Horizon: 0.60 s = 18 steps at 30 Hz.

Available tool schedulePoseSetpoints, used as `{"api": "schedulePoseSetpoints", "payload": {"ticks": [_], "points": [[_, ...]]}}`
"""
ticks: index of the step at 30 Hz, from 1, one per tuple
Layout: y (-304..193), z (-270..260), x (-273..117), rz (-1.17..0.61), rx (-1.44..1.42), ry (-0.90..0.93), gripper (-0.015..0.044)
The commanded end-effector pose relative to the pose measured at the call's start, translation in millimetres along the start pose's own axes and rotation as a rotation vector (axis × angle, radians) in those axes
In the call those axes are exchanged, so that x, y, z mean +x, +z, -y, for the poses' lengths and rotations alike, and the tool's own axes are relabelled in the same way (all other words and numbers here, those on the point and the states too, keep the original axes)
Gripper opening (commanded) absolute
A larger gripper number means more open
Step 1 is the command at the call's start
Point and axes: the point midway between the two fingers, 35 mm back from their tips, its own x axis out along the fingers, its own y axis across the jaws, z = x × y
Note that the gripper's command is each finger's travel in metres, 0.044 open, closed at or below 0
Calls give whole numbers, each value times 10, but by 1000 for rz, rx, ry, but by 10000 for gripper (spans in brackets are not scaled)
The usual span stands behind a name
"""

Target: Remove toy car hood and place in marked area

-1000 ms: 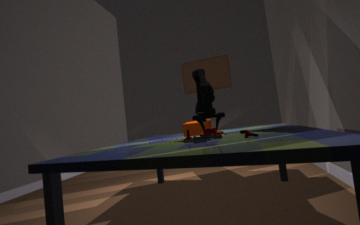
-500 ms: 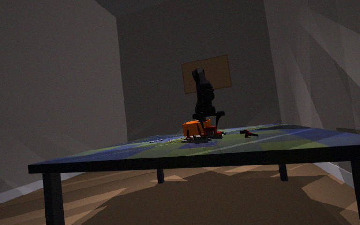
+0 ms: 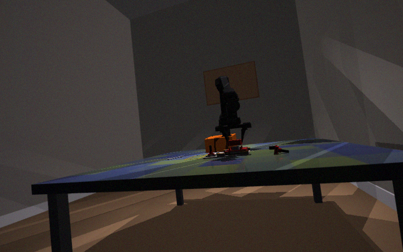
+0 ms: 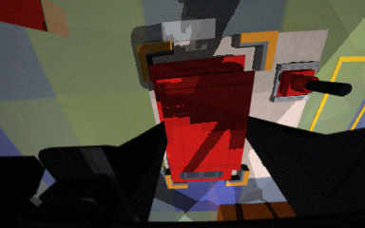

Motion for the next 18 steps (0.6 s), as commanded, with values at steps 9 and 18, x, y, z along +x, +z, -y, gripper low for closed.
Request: {"api": "schedulePoseSetpoints", "payload": {"ticks": [9,18], "points": [[22,-5,-479,6,1,2,0],[21,235,-399,-3,-18,-10,0]]}}
